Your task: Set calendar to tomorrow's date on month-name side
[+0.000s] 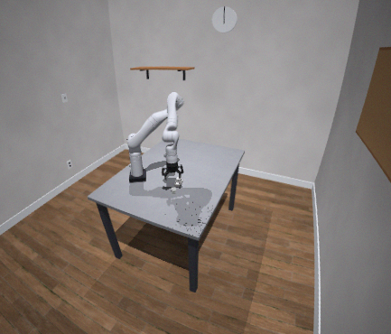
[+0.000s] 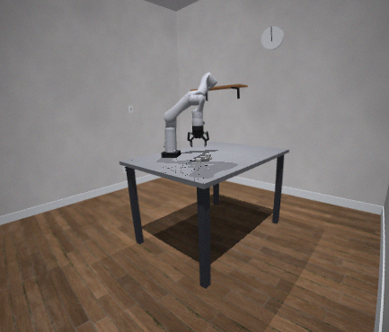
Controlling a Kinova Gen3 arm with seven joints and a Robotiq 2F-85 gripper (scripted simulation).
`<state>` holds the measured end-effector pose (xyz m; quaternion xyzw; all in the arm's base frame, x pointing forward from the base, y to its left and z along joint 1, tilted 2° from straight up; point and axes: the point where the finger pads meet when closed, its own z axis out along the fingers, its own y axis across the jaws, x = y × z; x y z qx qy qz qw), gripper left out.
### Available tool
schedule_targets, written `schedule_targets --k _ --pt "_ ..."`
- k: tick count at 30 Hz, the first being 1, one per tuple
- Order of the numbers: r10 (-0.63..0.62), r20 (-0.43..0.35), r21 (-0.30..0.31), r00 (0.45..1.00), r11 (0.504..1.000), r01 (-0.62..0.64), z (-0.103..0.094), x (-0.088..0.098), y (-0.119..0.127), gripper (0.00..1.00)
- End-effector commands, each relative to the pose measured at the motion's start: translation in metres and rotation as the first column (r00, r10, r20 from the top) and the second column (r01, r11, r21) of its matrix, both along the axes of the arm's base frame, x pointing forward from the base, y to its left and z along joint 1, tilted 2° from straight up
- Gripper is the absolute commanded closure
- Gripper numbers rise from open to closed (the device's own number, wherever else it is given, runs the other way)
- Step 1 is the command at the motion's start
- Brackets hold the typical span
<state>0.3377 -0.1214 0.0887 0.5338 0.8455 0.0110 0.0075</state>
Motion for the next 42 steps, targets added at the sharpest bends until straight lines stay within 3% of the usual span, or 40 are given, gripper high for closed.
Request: schedule_targets --k 1,15,28,34,42 --pt "0.000 0.001 0.000 1.000 1.000 0.000 0.0004 0.0003 -0.0001 0.00" --pt "-0.017 0.001 0.001 1.000 1.000 0.017 0.0003 0.0002 -0.0001 0.00" --pt "-0.177 -0.004 0.005 0.984 0.984 0.177 -0.0009 -0.0009 -0.0002 0.00" --pt "-0.340 -0.010 0.009 0.940 0.940 0.340 -0.0020 -0.0018 -0.0004 0.00" --pt "-0.564 -0.017 0.012 0.826 0.826 0.564 -0.0035 -0.0026 -0.0005 0.00"
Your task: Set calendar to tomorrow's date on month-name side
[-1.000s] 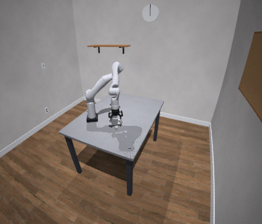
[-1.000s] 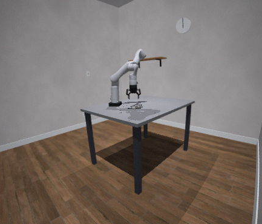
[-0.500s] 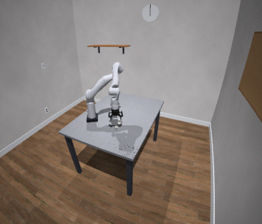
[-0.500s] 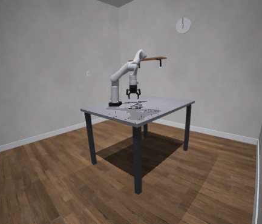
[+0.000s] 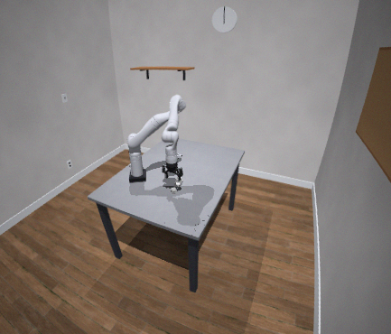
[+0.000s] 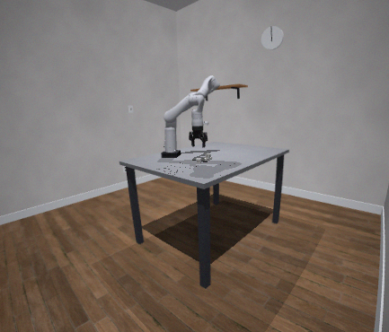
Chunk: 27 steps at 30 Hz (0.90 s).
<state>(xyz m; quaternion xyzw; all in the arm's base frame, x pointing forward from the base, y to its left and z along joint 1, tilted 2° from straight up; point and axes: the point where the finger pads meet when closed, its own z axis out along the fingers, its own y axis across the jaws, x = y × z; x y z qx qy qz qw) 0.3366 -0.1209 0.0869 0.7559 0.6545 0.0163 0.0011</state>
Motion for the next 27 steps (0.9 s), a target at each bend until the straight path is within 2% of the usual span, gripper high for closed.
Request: schedule_targets --k 1,7,11,16,18,27 --pt "-0.011 -0.007 -0.005 1.000 1.000 0.011 -0.0018 -0.0015 -0.0010 0.00" --pt "-0.247 -0.012 -0.001 0.969 0.969 0.247 -0.0031 -0.0018 -0.0011 0.00" --pt "-0.395 -0.014 0.001 0.918 0.919 0.395 -0.0038 -0.0018 -0.0011 0.00" --pt "-0.555 -0.017 0.003 0.832 0.832 0.555 -0.0047 -0.0015 -0.0012 0.00" --pt "-0.555 -0.017 0.003 0.832 0.832 0.555 -0.0047 -0.0015 -0.0012 0.00" --pt "-0.745 -0.019 0.006 0.667 0.667 0.745 -0.0058 -0.0007 -0.0011 0.00"
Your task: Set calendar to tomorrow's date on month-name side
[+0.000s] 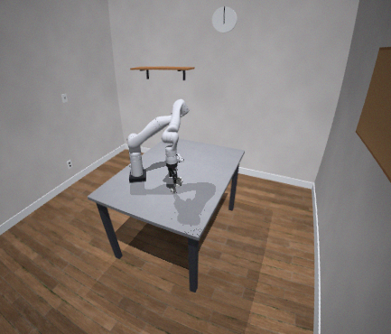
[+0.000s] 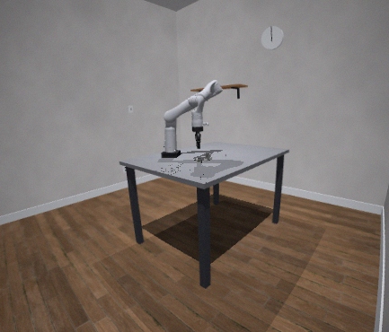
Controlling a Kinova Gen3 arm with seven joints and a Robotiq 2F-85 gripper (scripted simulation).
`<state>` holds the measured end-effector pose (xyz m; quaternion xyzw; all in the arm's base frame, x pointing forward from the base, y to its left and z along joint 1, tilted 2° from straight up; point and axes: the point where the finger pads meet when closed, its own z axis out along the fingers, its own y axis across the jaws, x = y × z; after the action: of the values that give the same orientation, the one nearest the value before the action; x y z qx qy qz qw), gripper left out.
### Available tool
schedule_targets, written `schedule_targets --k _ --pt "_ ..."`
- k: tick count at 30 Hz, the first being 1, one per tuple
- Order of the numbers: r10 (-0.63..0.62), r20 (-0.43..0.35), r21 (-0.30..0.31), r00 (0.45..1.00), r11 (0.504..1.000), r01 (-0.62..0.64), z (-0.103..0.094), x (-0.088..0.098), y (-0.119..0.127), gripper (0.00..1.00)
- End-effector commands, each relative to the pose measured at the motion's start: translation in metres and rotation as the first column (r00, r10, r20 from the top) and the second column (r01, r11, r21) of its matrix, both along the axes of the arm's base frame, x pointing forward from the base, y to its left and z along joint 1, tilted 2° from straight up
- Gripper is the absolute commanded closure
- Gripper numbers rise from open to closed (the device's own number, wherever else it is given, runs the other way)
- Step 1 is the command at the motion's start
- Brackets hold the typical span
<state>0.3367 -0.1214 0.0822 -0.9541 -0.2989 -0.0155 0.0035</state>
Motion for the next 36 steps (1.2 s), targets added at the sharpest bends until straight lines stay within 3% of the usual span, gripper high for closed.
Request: schedule_targets --k 1,6,20,21,36 --pt "-0.041 -0.004 -0.003 0.999 0.999 0.041 -0.0011 -0.0007 -0.0007 0.00" --pt "-0.119 -0.004 -0.002 0.993 0.993 0.119 -0.0015 -0.0004 -0.0006 0.00" --pt "-0.169 -0.004 -0.001 0.986 0.986 0.169 -0.0017 -0.0001 -0.0006 0.00" --pt "-0.169 -0.004 -0.001 0.986 0.986 0.169 -0.0017 -0.0001 -0.0006 0.52" --pt "-0.169 -0.004 -0.001 0.986 0.986 0.169 -0.0017 -0.0001 -0.0006 0.52"
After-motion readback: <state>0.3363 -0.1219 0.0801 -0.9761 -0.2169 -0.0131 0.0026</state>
